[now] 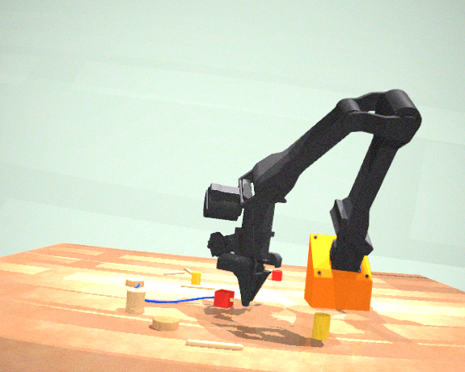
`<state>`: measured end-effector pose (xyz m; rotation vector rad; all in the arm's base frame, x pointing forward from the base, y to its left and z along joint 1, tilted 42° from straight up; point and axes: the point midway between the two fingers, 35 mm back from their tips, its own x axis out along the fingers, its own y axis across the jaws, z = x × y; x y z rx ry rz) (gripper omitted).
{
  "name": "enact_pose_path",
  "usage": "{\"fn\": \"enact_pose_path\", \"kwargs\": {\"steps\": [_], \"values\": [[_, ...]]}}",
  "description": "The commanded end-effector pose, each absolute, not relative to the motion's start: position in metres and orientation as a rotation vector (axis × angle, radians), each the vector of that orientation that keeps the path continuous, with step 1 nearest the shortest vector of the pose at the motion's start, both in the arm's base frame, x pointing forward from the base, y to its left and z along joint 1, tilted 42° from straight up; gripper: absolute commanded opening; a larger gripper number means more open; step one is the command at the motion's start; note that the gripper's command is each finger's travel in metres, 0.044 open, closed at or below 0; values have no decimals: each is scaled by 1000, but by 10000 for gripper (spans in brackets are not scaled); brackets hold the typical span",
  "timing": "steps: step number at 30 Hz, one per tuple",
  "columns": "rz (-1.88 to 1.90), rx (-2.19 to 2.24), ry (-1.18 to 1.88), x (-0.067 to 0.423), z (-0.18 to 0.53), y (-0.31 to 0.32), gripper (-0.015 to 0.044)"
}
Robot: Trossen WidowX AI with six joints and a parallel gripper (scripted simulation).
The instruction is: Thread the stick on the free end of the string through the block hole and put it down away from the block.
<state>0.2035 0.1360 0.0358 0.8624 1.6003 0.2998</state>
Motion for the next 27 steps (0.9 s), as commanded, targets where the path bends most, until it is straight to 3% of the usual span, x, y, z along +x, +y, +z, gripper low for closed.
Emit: {"fn": "enact_pose_path", "kwargs": {"steps": [1,27], "values": [[298,864,1602,198,37,138,0],[394,793,1570,168,46,147,0]]}}
